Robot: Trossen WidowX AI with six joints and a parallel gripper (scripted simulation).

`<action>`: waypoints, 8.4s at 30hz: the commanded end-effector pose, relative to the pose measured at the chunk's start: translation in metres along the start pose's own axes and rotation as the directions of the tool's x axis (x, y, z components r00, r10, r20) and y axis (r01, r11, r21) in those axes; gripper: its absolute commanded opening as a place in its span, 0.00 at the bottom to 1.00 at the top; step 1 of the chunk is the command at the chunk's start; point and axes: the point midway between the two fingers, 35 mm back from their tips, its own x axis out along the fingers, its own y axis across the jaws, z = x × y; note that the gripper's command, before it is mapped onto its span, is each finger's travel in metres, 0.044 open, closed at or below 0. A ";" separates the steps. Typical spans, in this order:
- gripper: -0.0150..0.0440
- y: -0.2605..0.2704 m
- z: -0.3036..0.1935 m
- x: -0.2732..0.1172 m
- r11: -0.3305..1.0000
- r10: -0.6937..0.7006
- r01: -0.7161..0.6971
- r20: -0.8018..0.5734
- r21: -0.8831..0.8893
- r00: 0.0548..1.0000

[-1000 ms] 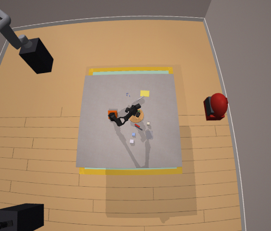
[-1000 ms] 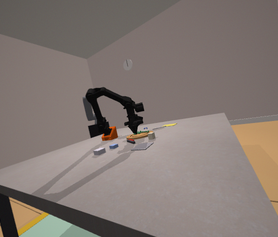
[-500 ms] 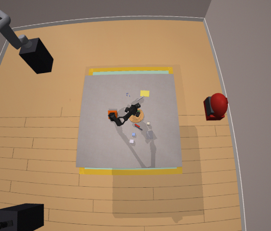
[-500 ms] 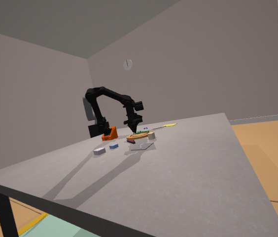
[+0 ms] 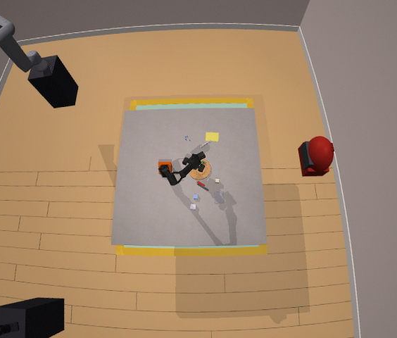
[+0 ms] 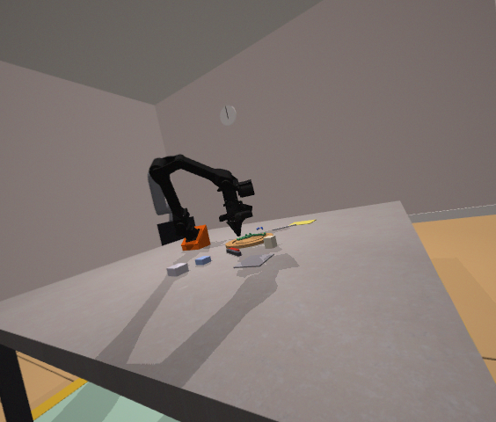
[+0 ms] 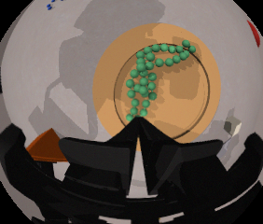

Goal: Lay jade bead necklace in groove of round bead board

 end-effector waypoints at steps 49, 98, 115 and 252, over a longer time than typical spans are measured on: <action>0.96 0.001 0.000 0.000 1.000 0.002 -0.002 -0.003 0.005 1.000; 0.46 -0.032 0.067 0.014 0.764 0.000 0.000 0.001 0.645 1.000; 0.25 -0.033 0.068 0.013 0.758 0.002 -0.005 0.005 0.653 1.000; 0.46 -0.092 0.034 -0.009 0.457 -0.002 0.002 -0.001 0.889 1.000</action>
